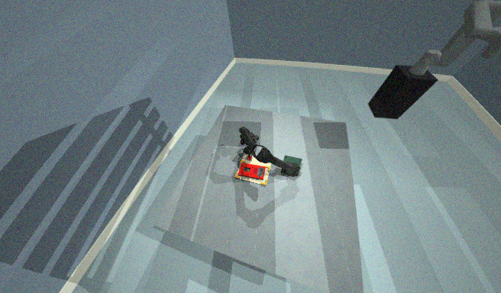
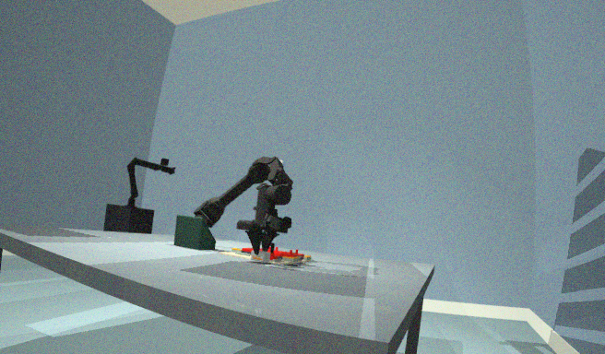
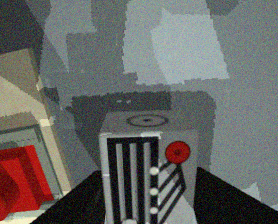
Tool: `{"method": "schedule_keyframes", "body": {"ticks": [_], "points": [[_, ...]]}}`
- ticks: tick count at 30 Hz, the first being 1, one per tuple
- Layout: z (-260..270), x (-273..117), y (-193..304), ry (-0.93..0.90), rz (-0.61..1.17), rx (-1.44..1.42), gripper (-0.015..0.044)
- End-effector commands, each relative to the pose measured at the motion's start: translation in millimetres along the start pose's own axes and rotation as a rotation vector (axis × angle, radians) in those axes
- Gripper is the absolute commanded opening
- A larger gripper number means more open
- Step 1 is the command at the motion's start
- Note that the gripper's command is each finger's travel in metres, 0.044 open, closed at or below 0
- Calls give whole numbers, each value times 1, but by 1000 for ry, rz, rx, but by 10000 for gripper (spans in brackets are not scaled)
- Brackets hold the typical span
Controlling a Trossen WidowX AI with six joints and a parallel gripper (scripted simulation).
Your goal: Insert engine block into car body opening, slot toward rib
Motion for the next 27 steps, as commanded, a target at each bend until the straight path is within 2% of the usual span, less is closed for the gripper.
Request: {"method": "schedule_keyframes", "body": {"ticks": [1,27], "points": [[-1,-13,-3,5,-5,-8,0],[-2,-97,-3,8,-4,-7,0]]}}
Point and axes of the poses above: the point midway between the two fingers, 35 mm back from their tips, its own x axis out along the fingers, its own z axis across the jaws, y = z × x, the point moved 5 cm from there along -x, back along the fingers, and after that the axes turned 4 degrees about -x, right-handed, at the moved point
